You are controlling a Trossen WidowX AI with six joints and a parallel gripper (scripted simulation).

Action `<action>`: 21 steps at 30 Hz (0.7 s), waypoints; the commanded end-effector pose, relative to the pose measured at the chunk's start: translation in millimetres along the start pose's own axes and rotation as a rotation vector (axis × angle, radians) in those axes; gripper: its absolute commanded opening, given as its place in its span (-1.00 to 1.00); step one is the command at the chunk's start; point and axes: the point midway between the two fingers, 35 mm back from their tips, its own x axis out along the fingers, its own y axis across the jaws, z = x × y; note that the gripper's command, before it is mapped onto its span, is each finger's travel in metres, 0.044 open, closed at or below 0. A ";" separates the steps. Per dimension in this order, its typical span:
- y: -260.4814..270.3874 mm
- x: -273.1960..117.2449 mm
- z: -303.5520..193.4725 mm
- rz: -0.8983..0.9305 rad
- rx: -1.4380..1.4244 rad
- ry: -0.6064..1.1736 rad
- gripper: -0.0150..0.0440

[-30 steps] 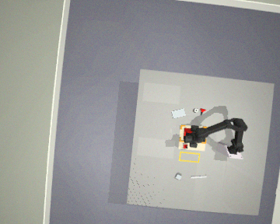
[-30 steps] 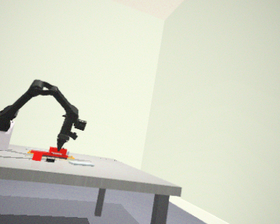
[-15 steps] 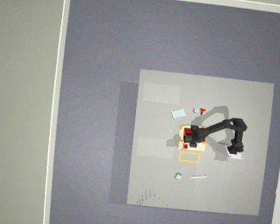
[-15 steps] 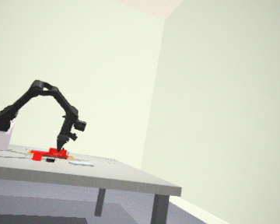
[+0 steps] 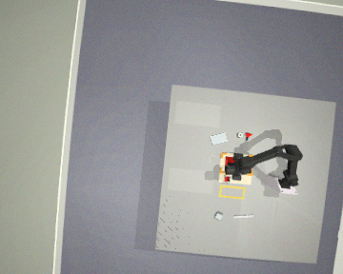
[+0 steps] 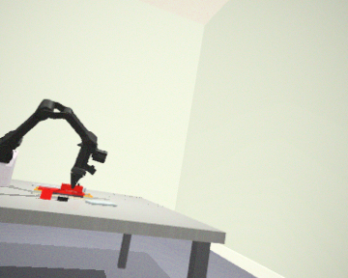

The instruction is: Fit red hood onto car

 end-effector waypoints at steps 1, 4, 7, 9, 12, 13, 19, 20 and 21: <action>0.0 -0.1 0.1 0.000 0.000 0.000 0.84; 0.0 -0.1 0.1 0.000 0.000 0.000 1.00; 0.1 -8.4 -0.7 -0.001 0.000 -0.015 1.00; 0.3 -26.6 -3.0 -0.002 0.000 -0.047 1.00; 0.7 -60.6 -10.4 -0.001 0.000 -0.109 1.00; 0.8 -68.2 -12.6 0.000 -0.001 -0.124 1.00; 0.9 -70.7 -13.4 0.000 -0.001 -0.128 1.00; 0.9 -70.7 -13.4 0.000 -0.001 -0.128 1.00; 0.9 -70.7 -13.4 0.000 -0.001 -0.128 1.00</action>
